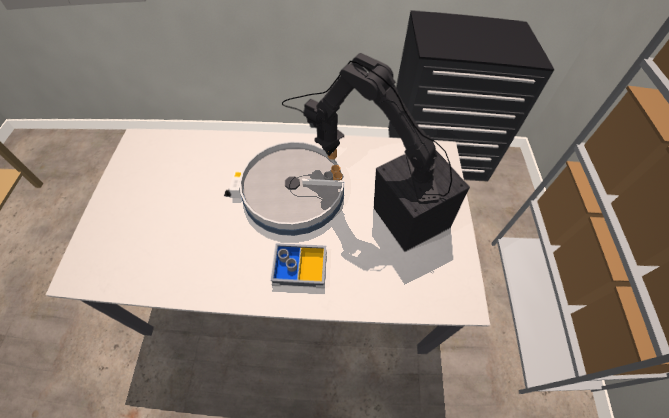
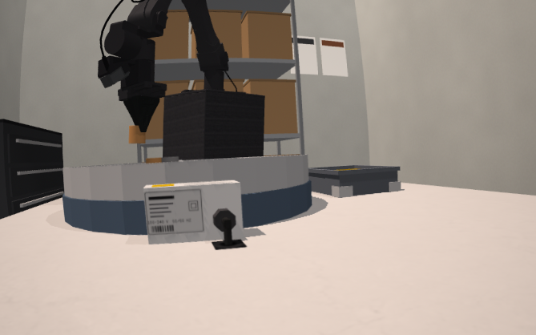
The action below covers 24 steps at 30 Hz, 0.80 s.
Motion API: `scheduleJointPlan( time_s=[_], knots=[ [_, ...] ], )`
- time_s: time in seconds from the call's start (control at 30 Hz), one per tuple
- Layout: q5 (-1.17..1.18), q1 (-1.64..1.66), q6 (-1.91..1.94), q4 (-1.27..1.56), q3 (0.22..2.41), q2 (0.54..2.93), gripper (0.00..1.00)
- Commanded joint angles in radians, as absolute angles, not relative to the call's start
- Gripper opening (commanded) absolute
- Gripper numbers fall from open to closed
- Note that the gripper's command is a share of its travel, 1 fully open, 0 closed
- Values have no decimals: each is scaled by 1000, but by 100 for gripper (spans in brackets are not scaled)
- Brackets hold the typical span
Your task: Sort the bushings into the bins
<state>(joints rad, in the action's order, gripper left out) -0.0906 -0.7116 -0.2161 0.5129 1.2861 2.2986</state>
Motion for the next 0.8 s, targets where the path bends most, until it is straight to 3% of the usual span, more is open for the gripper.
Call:
scheduleJointPlan(
  time_s=[0.0, 0.77],
  knots=[
    [-82, -723, -210, 516, 1288, 2299, 0],
    [-81, -695, -228, 506, 1260, 2270, 0]
  ],
)
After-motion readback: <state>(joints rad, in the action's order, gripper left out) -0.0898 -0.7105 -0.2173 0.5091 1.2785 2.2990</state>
